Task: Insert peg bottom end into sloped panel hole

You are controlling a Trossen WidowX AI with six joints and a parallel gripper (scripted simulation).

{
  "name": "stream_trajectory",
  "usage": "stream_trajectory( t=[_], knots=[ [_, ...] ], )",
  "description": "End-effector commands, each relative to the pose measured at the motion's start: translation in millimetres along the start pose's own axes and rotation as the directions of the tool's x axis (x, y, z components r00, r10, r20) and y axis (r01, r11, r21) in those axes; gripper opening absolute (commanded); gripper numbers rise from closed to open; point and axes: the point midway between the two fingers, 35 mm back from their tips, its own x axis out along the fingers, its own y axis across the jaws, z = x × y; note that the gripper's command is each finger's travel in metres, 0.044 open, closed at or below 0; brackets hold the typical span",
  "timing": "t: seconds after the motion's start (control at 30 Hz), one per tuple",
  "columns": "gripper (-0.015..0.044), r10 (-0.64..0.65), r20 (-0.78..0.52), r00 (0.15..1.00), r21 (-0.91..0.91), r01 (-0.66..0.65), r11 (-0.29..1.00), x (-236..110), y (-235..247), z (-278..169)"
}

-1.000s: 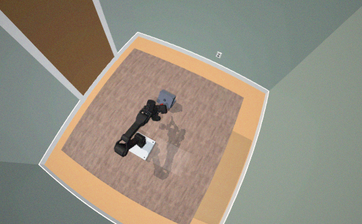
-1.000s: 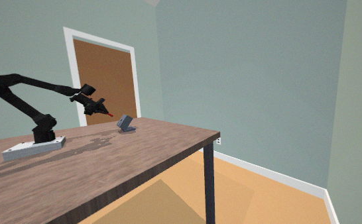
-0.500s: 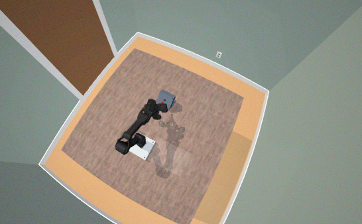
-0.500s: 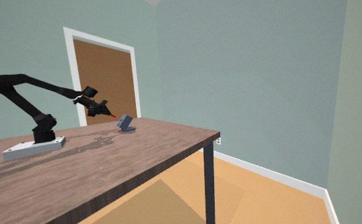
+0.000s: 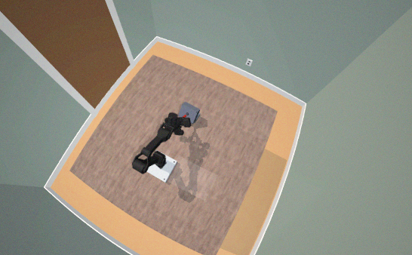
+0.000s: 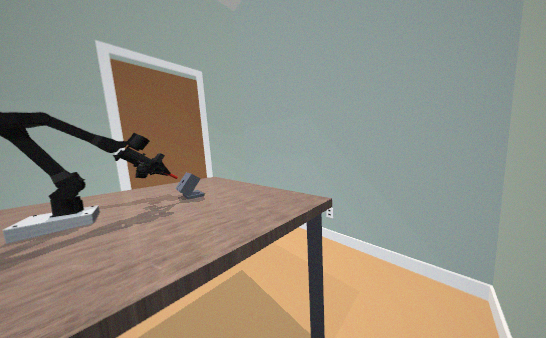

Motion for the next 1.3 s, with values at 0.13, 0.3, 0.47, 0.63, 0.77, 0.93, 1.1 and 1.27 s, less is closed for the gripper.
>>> stream_trajectory(
  t=[0.13, 0.3, 0.47, 0.63, 0.77, 0.93, 1.1, 1.27],
  knots=[
    [0.0000, 0.002, -0.011, 1.000, -0.003, -0.002, 1.000, 6.0, -2.8, 2.2],
    [0.0000, 0.002, -0.011, 1.000, -0.002, -0.002, 1.000, 9.2, -2.5, 1.9],
    [0.0000, 0.002, -0.012, 1.000, -0.001, -0.002, 1.000, 16.2, -2.4, 1.7],
    [0.0000, 0.002, -0.012, 1.000, -0.001, -0.002, 1.000, 23.4, -2.6, 1.9],
    [0.0000, 0.003, -0.013, 1.000, -0.001, -0.003, 1.000, 29.0, -2.7, 1.9],
    [0.0000, 0.004, -0.009, 1.000, 0.000, -0.004, 1.000, 25.3, -2.9, 3.1],
    [0.0000, 0.004, -0.009, 1.000, 0.000, -0.004, 1.000, 25.3, -2.9, 3.1],
    [0.0000, 0.004, -0.009, 1.000, 0.000, -0.004, 1.000, 25.3, -2.9, 3.1]
  ],
)
